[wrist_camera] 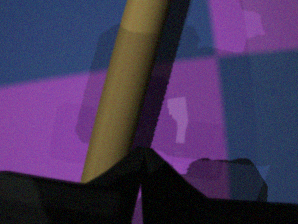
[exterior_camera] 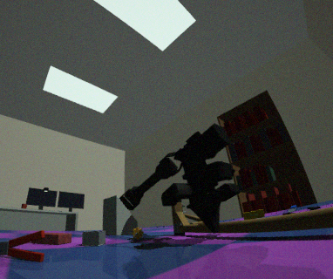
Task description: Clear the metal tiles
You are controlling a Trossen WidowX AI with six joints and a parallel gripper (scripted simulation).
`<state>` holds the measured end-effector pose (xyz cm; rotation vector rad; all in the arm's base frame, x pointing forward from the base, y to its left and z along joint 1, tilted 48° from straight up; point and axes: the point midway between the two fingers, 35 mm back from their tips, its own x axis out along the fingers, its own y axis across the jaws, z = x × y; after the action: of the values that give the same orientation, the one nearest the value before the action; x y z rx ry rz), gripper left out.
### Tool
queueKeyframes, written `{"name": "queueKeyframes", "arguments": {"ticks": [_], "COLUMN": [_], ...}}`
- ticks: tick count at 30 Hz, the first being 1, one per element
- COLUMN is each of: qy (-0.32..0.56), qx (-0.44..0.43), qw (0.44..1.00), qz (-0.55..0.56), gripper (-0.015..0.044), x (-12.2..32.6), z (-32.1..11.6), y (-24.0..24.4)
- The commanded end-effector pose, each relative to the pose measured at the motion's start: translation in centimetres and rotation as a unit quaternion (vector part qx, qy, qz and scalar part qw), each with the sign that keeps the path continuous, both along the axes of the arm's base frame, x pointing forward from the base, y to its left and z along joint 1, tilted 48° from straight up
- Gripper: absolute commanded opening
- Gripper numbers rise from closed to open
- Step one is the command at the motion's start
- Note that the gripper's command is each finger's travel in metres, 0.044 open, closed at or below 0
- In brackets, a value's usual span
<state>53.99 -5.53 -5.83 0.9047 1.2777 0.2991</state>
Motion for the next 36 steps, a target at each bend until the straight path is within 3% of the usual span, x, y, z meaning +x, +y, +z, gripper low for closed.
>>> {"name": "queueKeyframes", "arguments": {"ticks": [1, 36], "qy": [-0.003, -0.001], "qx": [0.000, 0.002], "qw": [1.000, 1.000], "qz": [0.002, -0.002], "gripper": [0.0000, 0.0000], "x": [0.4, 1.9], "z": [0.5, 2.8], "y": [0.6, 2.7]}}
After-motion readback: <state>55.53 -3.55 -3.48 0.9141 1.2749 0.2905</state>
